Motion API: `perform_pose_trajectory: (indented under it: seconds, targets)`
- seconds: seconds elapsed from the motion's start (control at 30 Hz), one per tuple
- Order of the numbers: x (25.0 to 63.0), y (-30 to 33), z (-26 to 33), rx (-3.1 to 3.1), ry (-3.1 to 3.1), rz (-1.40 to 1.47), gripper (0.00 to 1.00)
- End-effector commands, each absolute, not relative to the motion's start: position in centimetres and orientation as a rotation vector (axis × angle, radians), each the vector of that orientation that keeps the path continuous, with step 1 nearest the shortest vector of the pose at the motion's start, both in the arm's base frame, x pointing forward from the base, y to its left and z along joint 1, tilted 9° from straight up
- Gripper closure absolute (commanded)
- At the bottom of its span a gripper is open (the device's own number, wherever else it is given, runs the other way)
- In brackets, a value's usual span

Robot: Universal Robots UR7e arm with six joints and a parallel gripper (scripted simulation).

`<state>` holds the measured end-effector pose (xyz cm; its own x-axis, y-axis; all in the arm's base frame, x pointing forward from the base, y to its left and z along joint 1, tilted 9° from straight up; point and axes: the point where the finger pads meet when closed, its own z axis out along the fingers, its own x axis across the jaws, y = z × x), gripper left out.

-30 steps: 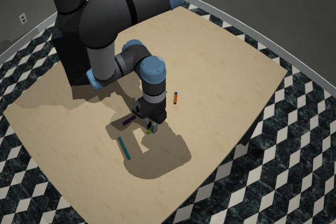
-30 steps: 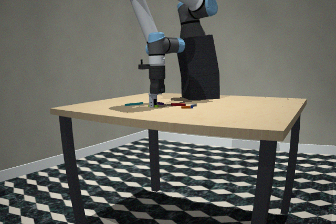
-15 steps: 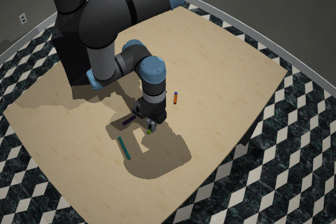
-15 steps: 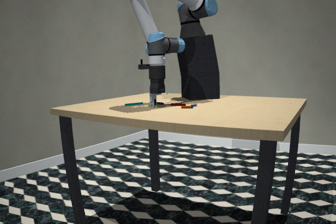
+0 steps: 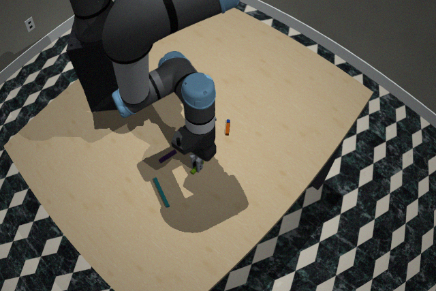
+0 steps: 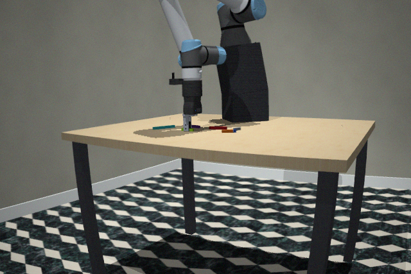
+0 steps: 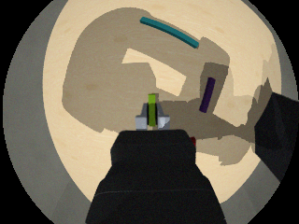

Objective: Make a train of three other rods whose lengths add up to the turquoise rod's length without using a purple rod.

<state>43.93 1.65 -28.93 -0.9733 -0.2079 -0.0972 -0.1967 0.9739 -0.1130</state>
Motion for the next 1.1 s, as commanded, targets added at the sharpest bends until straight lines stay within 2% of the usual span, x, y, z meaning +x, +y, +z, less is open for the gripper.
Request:
perform_pose_trajectory:
  seconds: [0.0, 0.5, 1.07]
  targets:
    - [44.1, 1.6, -28.9, -0.309, 3.010, -0.155, 0.76]
    - [43.8, 1.7, -28.2, -0.310, 3.013, -0.155, 0.76]
    - [43.1, 2.3, -22.3, -0.312, 3.012, -0.155, 0.76]
